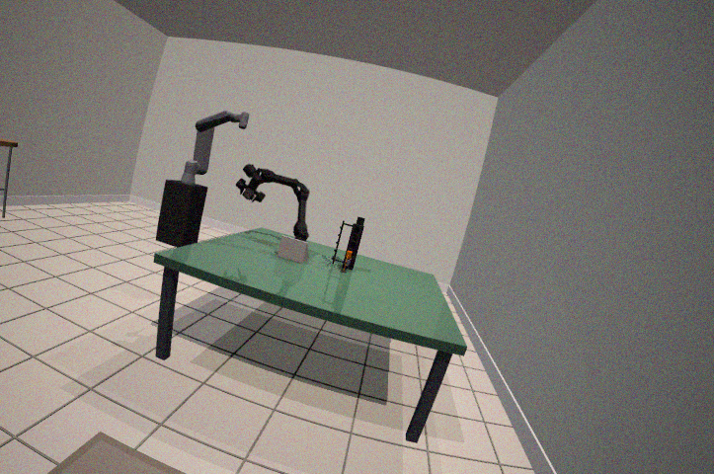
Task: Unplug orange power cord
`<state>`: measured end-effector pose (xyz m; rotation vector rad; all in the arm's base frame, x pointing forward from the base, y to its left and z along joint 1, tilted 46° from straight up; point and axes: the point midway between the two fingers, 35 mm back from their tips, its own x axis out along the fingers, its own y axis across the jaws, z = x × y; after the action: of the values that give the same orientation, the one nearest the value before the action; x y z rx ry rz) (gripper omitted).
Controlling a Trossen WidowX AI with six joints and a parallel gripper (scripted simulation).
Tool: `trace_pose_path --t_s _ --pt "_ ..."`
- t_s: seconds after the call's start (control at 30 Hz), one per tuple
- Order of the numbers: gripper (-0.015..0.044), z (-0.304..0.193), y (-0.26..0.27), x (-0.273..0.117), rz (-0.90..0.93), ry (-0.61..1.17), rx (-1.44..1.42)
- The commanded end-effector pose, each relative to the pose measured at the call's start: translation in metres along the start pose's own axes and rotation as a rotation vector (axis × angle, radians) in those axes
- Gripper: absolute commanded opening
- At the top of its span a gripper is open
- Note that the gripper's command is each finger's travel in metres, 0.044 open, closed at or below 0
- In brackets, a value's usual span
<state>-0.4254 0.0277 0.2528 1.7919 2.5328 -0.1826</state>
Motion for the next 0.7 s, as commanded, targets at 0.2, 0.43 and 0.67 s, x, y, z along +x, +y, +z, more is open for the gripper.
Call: trace_pose_path --t_s 0.2,0.43,0.67 --pt "0.0216 0.015 -0.017 -0.035 -0.122 -0.113 0.145" --pt "0.0160 0.062 -0.033 -0.123 -0.313 -0.357 0.254" --pt "0.0160 0.116 -0.014 -0.239 -0.439 -0.701 0.325"
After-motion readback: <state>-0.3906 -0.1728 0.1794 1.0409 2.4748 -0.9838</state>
